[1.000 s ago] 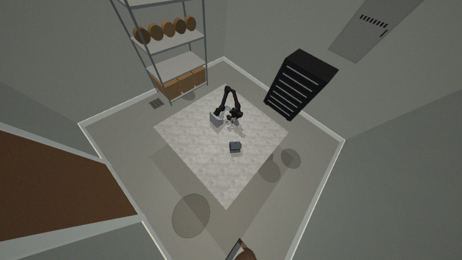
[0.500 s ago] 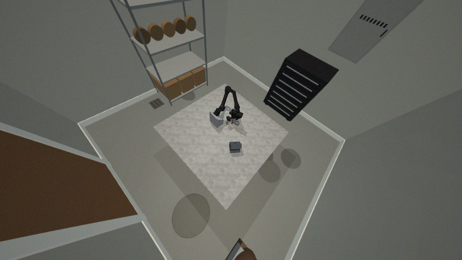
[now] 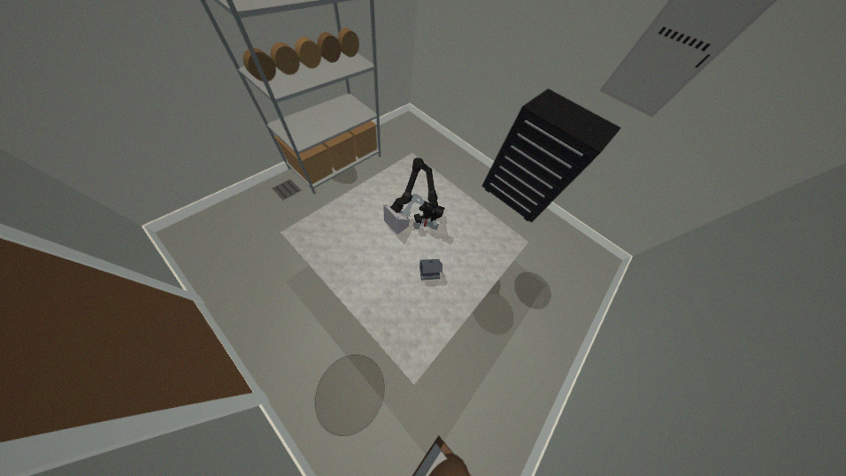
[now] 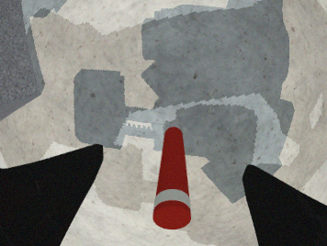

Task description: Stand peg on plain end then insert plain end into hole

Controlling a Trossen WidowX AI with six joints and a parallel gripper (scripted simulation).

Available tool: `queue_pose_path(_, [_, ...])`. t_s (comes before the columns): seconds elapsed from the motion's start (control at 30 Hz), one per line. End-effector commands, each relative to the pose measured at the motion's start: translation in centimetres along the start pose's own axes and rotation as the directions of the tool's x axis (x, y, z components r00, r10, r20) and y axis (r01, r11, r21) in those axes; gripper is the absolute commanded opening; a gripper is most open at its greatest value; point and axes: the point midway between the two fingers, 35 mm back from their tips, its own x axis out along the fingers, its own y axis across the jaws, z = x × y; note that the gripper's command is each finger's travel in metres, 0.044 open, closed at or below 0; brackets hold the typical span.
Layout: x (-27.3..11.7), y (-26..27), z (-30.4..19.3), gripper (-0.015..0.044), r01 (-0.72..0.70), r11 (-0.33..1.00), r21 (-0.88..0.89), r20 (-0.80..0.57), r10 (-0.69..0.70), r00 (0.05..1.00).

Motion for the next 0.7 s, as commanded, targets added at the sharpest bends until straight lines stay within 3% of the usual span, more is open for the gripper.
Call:
queue_pose_path(0.0, [-0.04,-0.04,-0.01,0.0361,0.001,1.0,-0.002,-0.001,-0.001,1.0])
queue_pose_path(0.37, [-0.04,-0.04,-0.01,0.0073,0.001,1.0,-0.002,-0.001,-0.001,1.0])
queue_pose_path(0.67, [-0.04,-0.04,-0.01,0.0012,0.001,1.0,-0.002,-0.001,-0.001,1.0])
